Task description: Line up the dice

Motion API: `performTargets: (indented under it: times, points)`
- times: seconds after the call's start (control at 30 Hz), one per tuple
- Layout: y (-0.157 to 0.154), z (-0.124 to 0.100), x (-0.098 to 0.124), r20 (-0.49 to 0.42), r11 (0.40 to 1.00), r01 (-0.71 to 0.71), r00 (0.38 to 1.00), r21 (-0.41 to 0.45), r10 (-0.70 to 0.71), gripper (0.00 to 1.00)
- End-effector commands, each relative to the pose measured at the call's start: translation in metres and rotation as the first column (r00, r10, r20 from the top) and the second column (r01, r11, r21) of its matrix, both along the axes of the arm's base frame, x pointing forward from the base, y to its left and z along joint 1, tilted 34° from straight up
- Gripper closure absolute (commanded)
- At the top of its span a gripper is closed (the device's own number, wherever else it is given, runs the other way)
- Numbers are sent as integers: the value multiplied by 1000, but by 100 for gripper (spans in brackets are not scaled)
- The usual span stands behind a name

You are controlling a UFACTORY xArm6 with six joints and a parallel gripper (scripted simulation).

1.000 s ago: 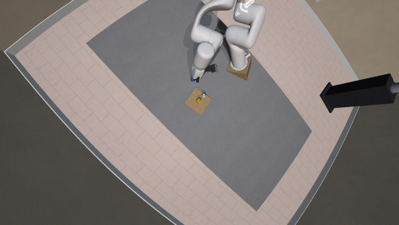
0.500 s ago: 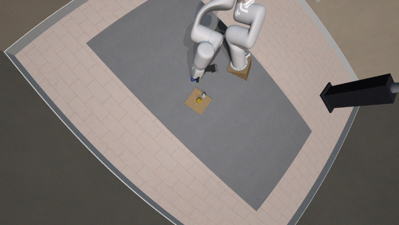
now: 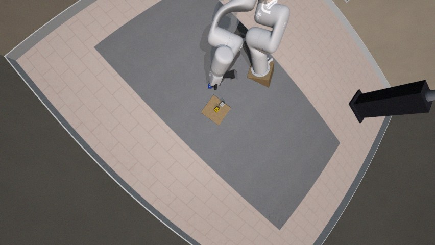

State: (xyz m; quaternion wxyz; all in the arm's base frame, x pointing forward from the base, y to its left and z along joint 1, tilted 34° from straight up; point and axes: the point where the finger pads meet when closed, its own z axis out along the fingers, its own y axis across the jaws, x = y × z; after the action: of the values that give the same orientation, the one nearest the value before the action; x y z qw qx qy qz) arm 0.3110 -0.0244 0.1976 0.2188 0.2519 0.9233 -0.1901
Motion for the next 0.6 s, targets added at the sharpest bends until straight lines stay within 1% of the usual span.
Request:
performTargets:
  times: [0.0,0.57]
  points:
    - [0,0,1,3,1000,-1,1000,1,1,58]
    - [-8,-13,6,3,1000,-1,1000,1,1,58]
